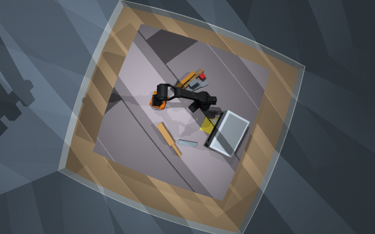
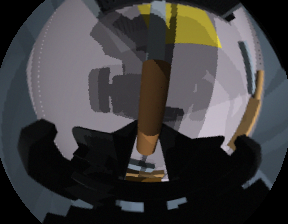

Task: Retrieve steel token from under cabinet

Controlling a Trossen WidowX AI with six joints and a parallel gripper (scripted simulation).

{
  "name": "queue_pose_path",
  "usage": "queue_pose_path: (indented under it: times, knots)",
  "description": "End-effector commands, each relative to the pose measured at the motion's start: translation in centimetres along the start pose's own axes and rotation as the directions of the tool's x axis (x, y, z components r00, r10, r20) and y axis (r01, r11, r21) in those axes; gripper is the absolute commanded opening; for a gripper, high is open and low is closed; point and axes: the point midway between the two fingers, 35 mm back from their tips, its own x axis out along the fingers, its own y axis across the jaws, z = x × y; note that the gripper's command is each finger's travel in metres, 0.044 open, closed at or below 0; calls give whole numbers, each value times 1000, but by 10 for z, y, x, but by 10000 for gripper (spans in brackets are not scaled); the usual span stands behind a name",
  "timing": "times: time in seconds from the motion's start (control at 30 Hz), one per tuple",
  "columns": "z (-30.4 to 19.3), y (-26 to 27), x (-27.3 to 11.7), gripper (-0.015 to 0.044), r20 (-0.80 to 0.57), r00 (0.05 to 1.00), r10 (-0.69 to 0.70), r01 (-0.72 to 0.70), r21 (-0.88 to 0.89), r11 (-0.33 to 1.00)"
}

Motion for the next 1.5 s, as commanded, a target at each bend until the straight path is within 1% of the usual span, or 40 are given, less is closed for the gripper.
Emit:
queue_pose_path:
  times: [0.0, 1.33, 1.47]
  knots:
    - [-9, 0, 1, 0, -4, 1000, -1, 1, 0, 1000]
    - [-75, 3, 1, 0, -9, 1000, -1, 1, 0, 1000]
    - [-71, 3, 0, 0, -4, 1000, 1, -1, 0, 1000]
